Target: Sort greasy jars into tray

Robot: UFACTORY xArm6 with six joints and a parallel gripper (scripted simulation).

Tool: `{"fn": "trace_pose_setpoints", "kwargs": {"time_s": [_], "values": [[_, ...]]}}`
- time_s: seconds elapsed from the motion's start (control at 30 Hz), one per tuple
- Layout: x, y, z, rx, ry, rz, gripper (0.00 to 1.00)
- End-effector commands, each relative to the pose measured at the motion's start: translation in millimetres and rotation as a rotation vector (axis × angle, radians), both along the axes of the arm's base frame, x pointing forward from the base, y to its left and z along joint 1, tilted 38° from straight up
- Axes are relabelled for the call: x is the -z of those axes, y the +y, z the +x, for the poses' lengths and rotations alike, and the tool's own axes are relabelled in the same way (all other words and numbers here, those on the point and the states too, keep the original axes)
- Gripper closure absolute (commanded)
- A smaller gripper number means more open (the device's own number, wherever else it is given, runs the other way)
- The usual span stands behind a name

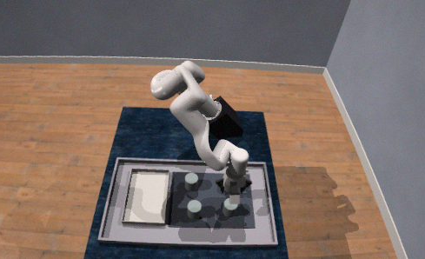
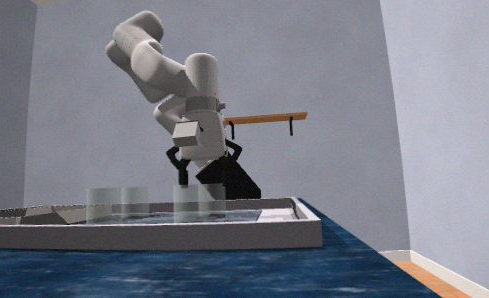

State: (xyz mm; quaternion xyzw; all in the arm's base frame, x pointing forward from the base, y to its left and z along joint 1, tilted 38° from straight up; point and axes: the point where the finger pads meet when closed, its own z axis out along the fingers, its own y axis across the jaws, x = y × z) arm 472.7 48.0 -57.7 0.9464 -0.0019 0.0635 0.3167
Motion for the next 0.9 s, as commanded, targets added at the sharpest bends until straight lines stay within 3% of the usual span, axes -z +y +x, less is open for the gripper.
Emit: {"fn": "trace_pose_setpoints", "kwargs": {"time_s": [0.0, 0.37, 0.7, 0.87], "values": [[-1, 1, 1, -0.002, -0.003, 0.002, 0.0], [-1, 1, 1, -0.002, -0.003, 0.002, 0.0], [-62, 47, -8, -0.002, -0.003, 0.002, 0.0], [-66, 41, -11, -0.002, -0.003, 0.002, 0.0]]}}
